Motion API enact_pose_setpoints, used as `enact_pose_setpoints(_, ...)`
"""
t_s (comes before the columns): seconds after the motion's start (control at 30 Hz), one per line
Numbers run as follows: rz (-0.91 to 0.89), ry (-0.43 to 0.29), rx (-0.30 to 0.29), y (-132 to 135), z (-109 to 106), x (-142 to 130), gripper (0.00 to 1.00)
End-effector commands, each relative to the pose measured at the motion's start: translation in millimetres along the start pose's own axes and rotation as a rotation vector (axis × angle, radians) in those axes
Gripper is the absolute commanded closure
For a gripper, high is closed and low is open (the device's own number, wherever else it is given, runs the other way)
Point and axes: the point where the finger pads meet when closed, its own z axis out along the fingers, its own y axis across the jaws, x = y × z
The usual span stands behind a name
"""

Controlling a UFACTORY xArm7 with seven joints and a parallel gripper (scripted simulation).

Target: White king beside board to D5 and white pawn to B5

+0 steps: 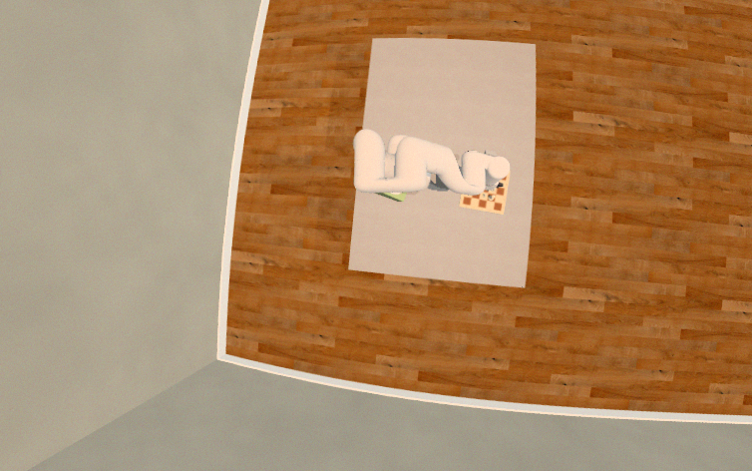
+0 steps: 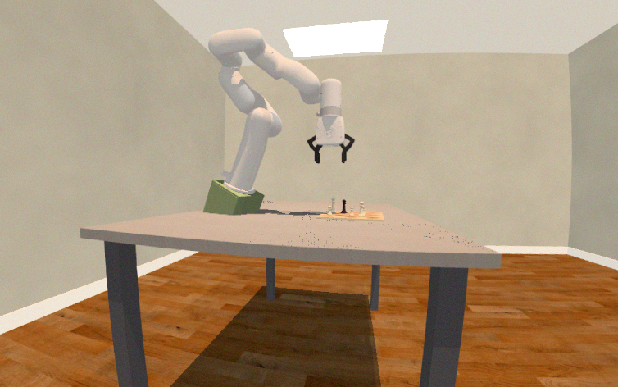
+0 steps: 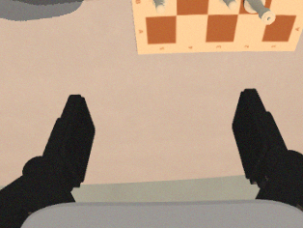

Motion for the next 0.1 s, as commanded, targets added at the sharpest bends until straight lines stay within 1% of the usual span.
enact_pose_setpoints(0.0, 0.0, 0.001, -0.003, 1.2, -1.2, 0.2, 0.0)
enact_pose_setpoints(0.07, 0.0, 0.001, -0.003, 1.2, -1.2, 0.2, 0.0)
